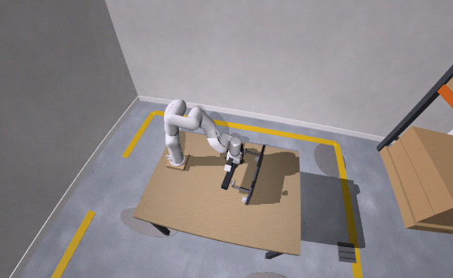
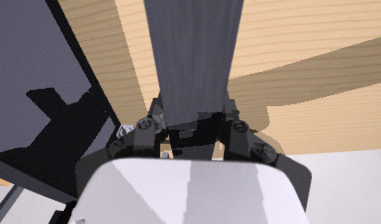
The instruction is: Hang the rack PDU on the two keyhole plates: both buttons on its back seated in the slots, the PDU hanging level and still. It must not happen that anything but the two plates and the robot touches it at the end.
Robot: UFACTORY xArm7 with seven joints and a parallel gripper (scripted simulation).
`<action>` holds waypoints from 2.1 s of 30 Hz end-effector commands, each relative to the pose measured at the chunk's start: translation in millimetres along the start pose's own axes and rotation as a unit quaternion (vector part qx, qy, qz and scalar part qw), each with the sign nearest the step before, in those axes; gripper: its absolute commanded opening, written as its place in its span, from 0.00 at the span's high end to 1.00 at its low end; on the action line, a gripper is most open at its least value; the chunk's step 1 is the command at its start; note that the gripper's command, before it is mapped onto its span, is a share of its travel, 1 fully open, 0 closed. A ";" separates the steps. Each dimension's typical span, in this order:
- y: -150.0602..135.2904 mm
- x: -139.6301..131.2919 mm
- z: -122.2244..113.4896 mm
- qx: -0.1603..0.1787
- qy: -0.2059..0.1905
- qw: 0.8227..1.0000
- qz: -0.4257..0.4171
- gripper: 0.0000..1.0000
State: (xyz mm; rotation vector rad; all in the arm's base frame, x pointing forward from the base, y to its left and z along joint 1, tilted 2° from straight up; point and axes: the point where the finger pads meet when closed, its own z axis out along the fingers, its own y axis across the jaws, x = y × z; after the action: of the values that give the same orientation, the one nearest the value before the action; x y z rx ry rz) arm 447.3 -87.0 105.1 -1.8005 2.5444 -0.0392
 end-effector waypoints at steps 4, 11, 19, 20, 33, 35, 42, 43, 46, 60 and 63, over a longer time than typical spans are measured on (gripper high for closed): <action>-1.6 -0.3 -1.7 0.002 -0.001 1.000 0.000 1.00; -1.7 -0.3 -1.9 0.003 0.000 1.000 0.000 1.00; -1.7 -0.3 -2.1 0.003 0.000 1.000 0.000 1.00; -1.7 -0.3 -2.1 0.003 0.000 1.000 0.000 1.00; -1.7 -0.3 -2.1 0.003 0.000 1.000 0.000 1.00; -1.7 -0.3 -2.1 0.003 0.000 1.000 0.000 1.00; -1.7 -0.3 -2.1 0.003 0.000 1.000 0.000 1.00; -1.7 -0.3 -2.1 0.003 0.000 1.000 0.000 1.00; -1.8 -0.3 -2.1 0.003 0.000 1.000 0.000 1.00; -6.7 -0.2 -2.1 0.003 0.000 1.000 0.000 1.00; -9.2 -0.2 -2.1 0.003 0.000 1.000 0.000 1.00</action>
State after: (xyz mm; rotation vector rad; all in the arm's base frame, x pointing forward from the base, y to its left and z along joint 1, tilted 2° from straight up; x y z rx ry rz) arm 452.0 -88.7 105.6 -1.8003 2.5446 -0.0409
